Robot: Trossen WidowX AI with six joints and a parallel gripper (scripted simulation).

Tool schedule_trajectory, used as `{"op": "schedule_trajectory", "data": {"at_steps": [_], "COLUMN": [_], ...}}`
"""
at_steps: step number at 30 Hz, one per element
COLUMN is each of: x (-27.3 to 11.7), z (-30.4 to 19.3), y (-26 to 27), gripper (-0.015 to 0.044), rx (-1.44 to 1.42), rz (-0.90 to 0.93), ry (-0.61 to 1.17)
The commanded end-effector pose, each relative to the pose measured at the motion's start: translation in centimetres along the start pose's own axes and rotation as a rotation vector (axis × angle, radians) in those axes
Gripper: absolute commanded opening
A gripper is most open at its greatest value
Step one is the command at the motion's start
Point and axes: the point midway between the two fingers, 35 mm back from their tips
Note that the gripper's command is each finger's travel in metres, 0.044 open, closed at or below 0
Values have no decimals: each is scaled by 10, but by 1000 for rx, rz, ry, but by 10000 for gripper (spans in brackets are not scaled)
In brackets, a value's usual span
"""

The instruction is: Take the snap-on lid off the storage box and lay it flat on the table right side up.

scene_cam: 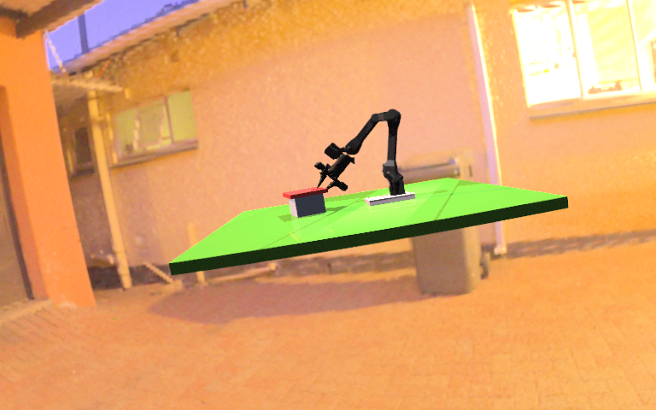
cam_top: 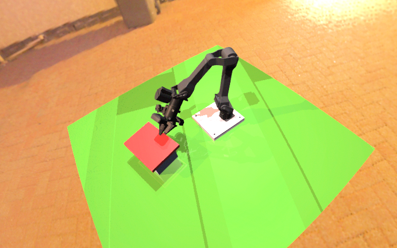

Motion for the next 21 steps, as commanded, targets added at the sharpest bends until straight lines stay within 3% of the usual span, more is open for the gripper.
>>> {"op": "schedule_trajectory", "data": {"at_steps": [1,5,9,21], "x": [1,1,1,-1], "z": [1,1,1,0], "y": [0,0,0,2], "gripper": [116,90,0,0], "rx": [5,5,5,1], "rz": [-1,-1,-1,1], "ry": [-4,-4,-4,1]}}
Point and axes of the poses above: the point midway between the two fingers, 35 mm back from their tips, its own x axis out along the fingers, its own y axis across the jaws, z = x × y, and after that the axes turned 15 degrees about x, right-handed
